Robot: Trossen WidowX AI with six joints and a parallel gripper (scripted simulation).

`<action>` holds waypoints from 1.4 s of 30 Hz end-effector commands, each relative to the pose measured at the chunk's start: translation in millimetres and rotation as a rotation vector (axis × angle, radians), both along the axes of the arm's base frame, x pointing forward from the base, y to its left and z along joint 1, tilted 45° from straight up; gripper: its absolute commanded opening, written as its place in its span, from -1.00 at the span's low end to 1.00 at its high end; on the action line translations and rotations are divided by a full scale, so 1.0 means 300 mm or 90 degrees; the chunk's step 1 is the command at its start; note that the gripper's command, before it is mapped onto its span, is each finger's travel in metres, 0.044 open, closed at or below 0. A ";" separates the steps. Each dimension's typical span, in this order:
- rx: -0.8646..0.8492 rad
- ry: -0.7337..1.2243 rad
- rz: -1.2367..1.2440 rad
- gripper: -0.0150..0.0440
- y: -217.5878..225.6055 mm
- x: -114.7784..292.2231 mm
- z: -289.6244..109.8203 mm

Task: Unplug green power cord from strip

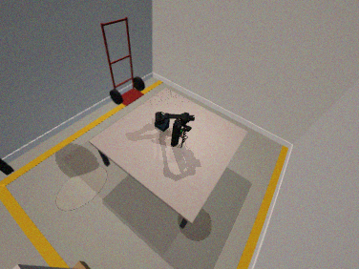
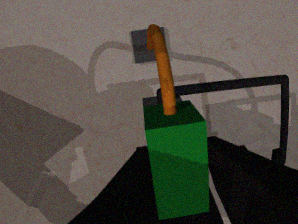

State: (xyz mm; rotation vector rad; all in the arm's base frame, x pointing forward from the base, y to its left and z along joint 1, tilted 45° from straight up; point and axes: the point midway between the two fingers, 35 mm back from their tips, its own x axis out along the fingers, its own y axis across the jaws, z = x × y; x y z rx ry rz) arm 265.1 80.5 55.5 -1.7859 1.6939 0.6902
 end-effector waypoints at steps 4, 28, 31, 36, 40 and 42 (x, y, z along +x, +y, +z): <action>0.000 0.001 0.000 -0.33 0.001 0.000 0.001; 0.001 0.001 0.002 -0.49 0.070 0.008 -0.060; 0.001 0.001 0.002 -0.49 0.083 0.008 -0.070; 0.001 0.001 0.002 -0.49 0.104 0.008 -0.086; 0.002 0.001 0.002 -0.49 0.122 0.007 -0.098; 0.002 0.001 0.003 -0.49 0.131 0.006 -0.105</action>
